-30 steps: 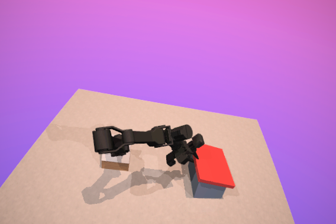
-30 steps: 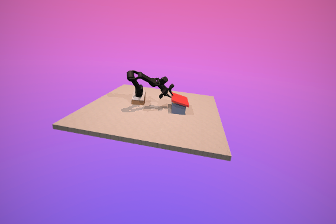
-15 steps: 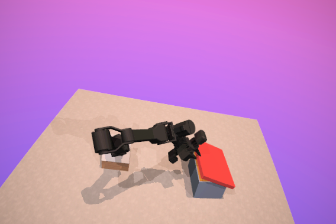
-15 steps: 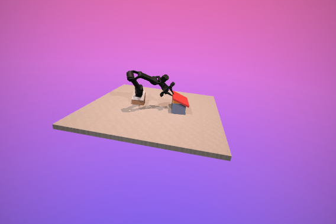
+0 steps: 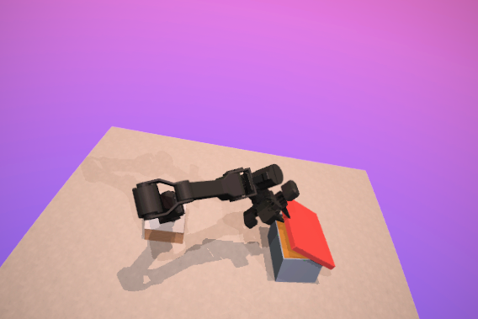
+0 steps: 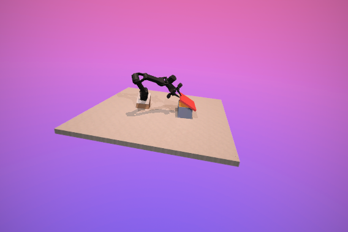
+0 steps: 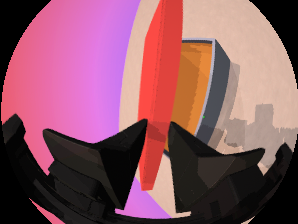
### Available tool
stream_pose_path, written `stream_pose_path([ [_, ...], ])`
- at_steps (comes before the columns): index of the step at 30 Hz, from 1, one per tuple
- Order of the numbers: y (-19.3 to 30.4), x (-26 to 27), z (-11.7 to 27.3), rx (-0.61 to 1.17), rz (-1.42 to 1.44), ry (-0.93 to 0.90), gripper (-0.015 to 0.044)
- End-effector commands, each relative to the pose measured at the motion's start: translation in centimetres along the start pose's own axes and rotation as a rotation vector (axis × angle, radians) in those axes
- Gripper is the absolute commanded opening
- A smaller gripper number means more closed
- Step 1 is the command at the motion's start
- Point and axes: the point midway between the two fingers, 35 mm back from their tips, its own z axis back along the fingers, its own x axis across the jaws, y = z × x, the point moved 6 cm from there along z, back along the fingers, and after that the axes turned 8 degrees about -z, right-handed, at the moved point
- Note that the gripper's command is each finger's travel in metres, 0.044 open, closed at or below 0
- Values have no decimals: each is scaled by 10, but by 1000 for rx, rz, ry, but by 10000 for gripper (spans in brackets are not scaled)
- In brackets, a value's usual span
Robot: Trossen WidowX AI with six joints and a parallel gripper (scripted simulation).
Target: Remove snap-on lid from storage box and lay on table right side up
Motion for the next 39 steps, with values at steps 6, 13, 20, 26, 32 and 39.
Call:
stream_pose_path([
  [6, 2, 15, 7, 1, -9, -9, 0],
  [13, 3, 22, 13, 1, -9, -9, 0],
  [20, 4, 29, 19, 1, -9, -8, 0],
  [26, 5, 35, 24, 1, -9, -8, 0],
  [32, 6, 41, 29, 2, -9, -8, 0],
  [39, 7, 47, 35, 2, -9, -8, 0],
])
